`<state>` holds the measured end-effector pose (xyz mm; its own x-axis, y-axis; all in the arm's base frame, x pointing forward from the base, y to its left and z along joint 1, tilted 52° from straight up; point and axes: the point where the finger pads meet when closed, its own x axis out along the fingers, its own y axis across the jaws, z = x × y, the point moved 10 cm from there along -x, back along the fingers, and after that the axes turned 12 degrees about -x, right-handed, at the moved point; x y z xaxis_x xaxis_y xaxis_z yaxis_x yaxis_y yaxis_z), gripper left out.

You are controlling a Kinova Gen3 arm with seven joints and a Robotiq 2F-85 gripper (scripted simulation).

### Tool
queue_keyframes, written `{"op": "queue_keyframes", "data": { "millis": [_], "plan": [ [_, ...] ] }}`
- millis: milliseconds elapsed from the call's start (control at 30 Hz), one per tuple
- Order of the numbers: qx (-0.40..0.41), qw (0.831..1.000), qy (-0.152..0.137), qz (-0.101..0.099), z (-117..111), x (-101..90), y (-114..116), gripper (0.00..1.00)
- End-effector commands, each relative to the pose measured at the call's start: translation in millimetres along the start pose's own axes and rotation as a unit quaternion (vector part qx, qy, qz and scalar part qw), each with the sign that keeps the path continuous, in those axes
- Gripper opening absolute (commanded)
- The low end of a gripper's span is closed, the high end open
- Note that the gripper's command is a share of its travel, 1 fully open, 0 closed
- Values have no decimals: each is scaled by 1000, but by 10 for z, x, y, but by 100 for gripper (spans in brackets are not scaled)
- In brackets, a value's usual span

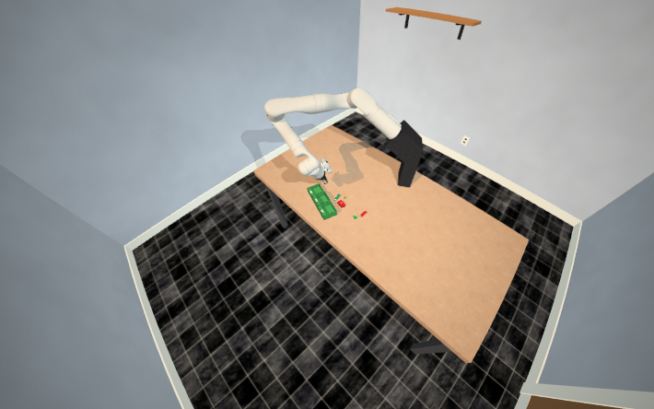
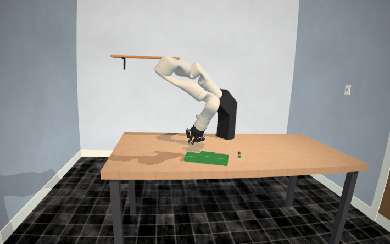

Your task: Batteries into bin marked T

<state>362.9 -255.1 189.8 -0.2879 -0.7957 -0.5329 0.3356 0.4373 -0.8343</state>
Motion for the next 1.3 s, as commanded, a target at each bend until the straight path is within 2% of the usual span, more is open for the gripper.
{"op": "queue_keyframes", "data": {
  "millis": [0,67,133,233,267,300,367,400,433,533,567,600,667,700,733,833,867,900,1000,1033,1133,1167,1267],
  "plan": [
    [-12,1000,-10,1,-7,-108,121,9],
    [-23,999,-46,8,-66,-213,231,9],
    [-23,999,-46,8,-57,-288,318,9],
    [-23,999,-46,8,-57,-288,318,9],
    [-30,997,-69,14,-104,-338,366,9],
    [-34,996,-81,17,-128,-390,421,9],
    [-34,996,-81,17,-130,-465,504,9],
    [-42,993,-103,24,-182,-513,548,9],
    [-45,992,-113,28,-211,-565,600,9],
    [-45,992,-114,28,-223,-638,680,9],
    [-53,989,-135,36,-281,-683,718,9],
    [-57,987,-144,39,-315,-734,768,9],
    [-57,987,-144,39,-337,-805,842,9],
    [-65,983,-165,49,-400,-846,875,9],
    [-69,981,-172,52,-438,-897,923,9],
    [-69,981,-172,52,-464,-952,980,9],
    [-78,976,-192,63,-532,-990,1007,9],
    [-81,975,-198,66,-575,-1039,1053,9],
    [-81,975,-198,66,-619,-1112,1124,9],
    [-91,969,-217,77,-692,-1146,1145,9],
    [-93,968,-221,80,-785,-1249,1241,9],
    [-103,961,-239,92,-861,-1278,1256,9],
    [-105,960,-242,94,-964,-1373,1342,9]
  ]
}}
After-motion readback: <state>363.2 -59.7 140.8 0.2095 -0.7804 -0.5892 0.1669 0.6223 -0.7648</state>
